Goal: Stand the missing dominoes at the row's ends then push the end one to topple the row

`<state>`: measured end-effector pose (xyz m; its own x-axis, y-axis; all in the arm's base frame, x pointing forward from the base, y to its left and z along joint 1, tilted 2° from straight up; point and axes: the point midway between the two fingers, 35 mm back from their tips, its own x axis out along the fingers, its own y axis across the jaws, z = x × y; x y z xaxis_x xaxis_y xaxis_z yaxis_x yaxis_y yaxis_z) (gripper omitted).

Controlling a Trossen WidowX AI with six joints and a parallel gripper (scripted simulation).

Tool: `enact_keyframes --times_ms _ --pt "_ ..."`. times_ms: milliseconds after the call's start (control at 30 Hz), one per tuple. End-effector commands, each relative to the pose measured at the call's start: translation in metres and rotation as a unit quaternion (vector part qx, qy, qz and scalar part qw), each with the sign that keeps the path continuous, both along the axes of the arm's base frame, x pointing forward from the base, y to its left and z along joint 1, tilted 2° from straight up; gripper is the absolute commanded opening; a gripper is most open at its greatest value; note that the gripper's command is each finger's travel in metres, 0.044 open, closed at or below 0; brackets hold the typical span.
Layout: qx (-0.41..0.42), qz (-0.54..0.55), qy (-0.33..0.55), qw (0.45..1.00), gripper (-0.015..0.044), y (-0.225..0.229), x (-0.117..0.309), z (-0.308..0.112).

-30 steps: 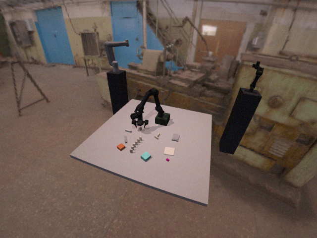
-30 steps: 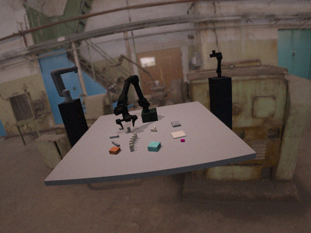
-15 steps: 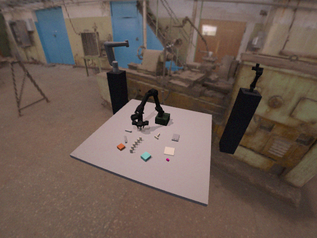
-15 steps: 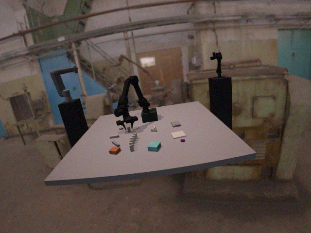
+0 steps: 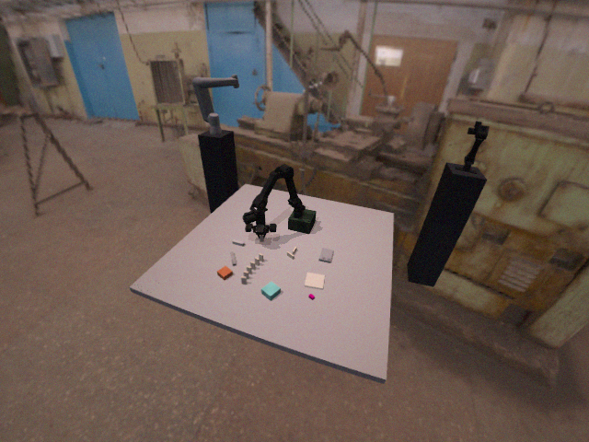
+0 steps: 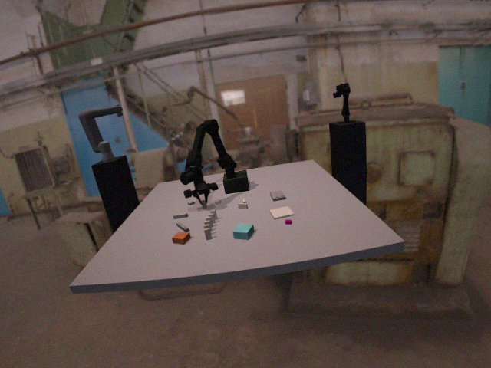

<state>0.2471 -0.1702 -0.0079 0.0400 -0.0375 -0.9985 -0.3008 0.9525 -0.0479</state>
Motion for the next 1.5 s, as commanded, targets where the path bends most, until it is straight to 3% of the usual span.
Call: enact_keyframes --times_ms 0,167,267,467,700,833,1233,1467 --pt "-0.005 -0.001 -0.005 1.0 0.0107 -0.004 0.006 0.037" --pt "-0.004 0.0 -0.006 1.0 0.0107 0.002 -0.001 0.116" --pt "-0.004 0.0 -0.006 1.0 0.0107 0.005 -0.005 0.131" --pt "-0.003 -0.005 -0.006 1.0 0.0107 0.006 -0.002 0.132" --pt "0.007 -0.189 -0.017 0.982 0.0107 0.053 0.086 0.138" --pt "0.011 -0.253 -0.021 0.967 0.0107 0.079 0.115 0.137" --pt "0.012 -0.259 -0.021 0.965 0.0107 0.082 0.118 0.135" --pt "0.012 -0.259 -0.021 0.965 0.0107 0.079 0.126 0.096"
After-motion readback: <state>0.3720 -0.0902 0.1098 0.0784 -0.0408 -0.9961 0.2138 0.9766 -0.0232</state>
